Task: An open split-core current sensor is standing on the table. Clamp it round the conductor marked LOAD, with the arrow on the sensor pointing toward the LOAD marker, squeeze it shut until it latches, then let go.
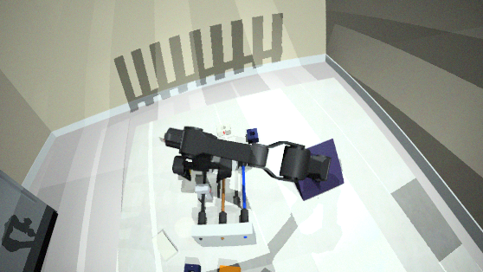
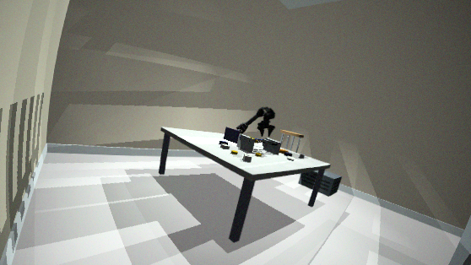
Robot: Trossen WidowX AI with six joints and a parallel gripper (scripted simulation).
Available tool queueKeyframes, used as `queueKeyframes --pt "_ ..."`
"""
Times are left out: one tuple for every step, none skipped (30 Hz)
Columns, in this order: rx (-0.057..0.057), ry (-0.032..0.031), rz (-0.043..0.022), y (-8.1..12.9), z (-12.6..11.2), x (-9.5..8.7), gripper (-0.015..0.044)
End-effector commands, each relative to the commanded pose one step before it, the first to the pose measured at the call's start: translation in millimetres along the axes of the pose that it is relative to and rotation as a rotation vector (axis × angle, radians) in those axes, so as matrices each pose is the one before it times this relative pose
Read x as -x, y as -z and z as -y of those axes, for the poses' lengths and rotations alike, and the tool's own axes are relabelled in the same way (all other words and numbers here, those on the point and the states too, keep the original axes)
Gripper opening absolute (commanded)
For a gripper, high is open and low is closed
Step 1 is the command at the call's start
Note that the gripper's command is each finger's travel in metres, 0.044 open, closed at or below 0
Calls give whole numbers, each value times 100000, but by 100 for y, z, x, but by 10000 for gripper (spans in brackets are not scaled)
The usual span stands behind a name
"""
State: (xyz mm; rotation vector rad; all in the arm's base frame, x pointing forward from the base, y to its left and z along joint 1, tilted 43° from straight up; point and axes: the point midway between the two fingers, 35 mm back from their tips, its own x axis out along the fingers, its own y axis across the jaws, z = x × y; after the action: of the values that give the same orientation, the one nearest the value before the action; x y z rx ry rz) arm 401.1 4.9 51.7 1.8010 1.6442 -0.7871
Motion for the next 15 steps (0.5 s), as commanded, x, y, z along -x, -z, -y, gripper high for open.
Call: queueKeyframes --pt "1565 -2409 360 278 -14 2025 440" --pt "0 0 0 0 0 0 440" --pt "0 0 0 0 0 0 440" --pt "0 0 0 0 0 0 440" --pt "0 0 0 0 0 0 440" --pt "0 0 0 0 0 0 440" --pt "0 0 0 0 0 0 440" --pt "0 0 0 0 0 0 440" --pt "0 0 0 0 0 0 440" --pt "0 0 0 0 0 0 440" --pt "0 0 0 0 0 0 440" --pt "0 0 0 0 0 0 440" --pt "0 0 0 0 0 0 440" --pt "0 0 0 0 0 0 440" --pt "0 0 0 0 0 0 440"
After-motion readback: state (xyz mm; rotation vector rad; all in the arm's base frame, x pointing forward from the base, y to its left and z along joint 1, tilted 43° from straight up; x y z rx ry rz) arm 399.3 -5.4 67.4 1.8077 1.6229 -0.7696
